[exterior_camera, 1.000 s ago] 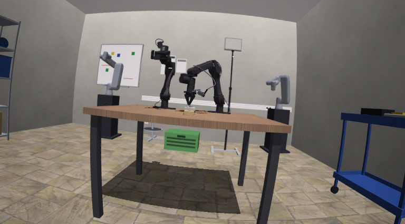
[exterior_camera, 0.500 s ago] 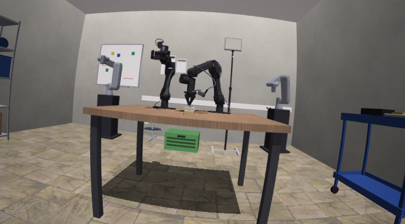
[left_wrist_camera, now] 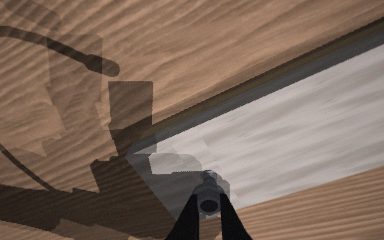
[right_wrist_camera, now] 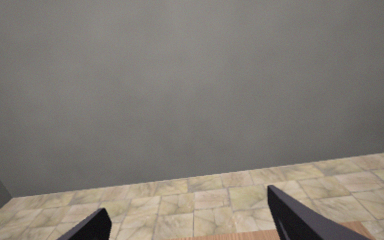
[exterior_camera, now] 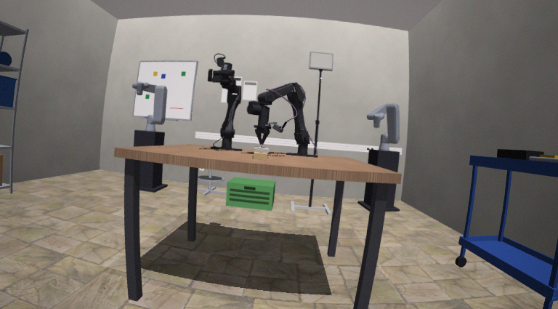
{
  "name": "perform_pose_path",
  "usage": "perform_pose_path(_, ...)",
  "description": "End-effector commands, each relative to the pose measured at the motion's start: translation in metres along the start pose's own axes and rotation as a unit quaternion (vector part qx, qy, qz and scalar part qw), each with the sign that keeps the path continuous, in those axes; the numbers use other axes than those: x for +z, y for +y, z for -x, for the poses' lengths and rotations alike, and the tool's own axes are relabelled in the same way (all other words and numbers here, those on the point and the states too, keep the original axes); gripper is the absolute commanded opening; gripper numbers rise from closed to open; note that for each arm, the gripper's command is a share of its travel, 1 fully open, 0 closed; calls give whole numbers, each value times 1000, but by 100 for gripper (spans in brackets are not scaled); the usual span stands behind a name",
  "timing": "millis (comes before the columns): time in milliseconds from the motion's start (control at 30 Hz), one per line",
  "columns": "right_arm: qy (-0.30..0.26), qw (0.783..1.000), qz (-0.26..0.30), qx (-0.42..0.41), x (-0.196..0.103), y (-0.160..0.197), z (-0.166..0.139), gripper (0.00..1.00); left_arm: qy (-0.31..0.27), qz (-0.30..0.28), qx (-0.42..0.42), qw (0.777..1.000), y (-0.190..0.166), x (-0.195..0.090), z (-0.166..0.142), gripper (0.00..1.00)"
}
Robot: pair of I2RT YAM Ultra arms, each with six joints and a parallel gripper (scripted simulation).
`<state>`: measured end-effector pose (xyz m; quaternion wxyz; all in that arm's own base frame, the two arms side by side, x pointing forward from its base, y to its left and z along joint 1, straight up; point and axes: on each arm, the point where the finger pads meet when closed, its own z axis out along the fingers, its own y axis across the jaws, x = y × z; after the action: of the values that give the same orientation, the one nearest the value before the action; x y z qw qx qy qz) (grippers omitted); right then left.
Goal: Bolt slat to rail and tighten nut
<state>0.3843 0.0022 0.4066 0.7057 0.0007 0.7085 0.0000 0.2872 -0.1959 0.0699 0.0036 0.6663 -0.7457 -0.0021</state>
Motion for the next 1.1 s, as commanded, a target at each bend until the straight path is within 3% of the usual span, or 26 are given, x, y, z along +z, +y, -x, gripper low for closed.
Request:
perform_pose_path(0, -8, 1000, 0, 0, -4, -1, 5, 100, 2, -10, -1, 1000, -4, -15, 3, 12)
perform_pose_path(1067, -8, 1000, 0, 0, -4, -1, 5, 100, 0, -8, -2, 1000, -2, -26, 24, 12)
